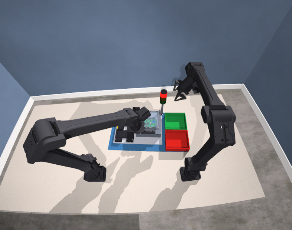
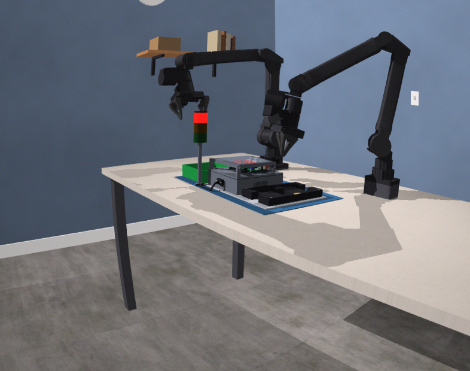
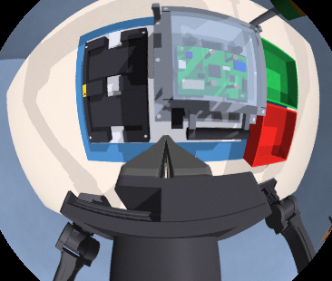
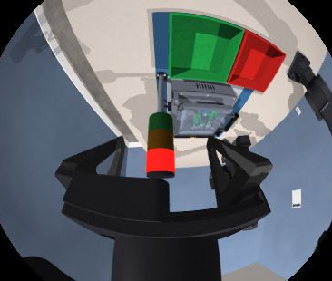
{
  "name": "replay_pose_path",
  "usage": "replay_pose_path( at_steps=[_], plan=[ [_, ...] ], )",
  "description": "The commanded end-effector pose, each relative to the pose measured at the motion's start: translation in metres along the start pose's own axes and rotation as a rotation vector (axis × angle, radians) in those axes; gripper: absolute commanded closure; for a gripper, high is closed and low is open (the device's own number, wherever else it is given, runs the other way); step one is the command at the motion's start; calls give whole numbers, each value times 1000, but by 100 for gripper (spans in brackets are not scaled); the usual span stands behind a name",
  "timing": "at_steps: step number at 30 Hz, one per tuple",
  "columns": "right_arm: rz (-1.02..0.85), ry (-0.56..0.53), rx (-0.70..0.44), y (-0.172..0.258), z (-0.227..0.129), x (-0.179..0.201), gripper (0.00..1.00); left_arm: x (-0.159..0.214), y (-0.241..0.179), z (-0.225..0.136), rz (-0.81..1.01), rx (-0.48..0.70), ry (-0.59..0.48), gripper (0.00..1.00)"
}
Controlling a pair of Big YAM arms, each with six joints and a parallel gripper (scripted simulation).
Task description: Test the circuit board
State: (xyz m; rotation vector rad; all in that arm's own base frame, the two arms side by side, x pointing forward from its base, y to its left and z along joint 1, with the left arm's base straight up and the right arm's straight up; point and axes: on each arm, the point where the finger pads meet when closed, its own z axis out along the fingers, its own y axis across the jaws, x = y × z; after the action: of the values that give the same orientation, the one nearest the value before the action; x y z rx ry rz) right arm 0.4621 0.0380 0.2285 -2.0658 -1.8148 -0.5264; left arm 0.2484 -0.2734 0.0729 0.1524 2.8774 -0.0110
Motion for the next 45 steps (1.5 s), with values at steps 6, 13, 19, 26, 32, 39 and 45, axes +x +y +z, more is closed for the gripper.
replay_pose_path(
  at_steps=[6, 13, 19, 26, 32, 39, 45],
  plan=[
    [-12, 2, -19, 10, -7, 7, 0, -5, -7, 6, -19, 7, -7, 100],
    [-12, 2, -19, 10, -7, 7, 0, -4, -7, 10, -18, 6, -6, 100],
    [-12, 2, -19, 10, -7, 7, 0, -4, -8, 14, -18, 5, -4, 100],
    [-12, 2, -19, 10, -7, 7, 0, -3, -8, 18, -17, 2, -1, 100],
    [-12, 2, -19, 10, -7, 7, 0, -2, -9, 22, -17, 0, 0, 100],
    [-12, 2, -19, 10, -7, 7, 0, -4, -10, 22, -18, 5, -4, 100],
    [-12, 2, -19, 10, -7, 7, 0, -3, -11, 28, -17, 0, 1, 100]
  ],
)
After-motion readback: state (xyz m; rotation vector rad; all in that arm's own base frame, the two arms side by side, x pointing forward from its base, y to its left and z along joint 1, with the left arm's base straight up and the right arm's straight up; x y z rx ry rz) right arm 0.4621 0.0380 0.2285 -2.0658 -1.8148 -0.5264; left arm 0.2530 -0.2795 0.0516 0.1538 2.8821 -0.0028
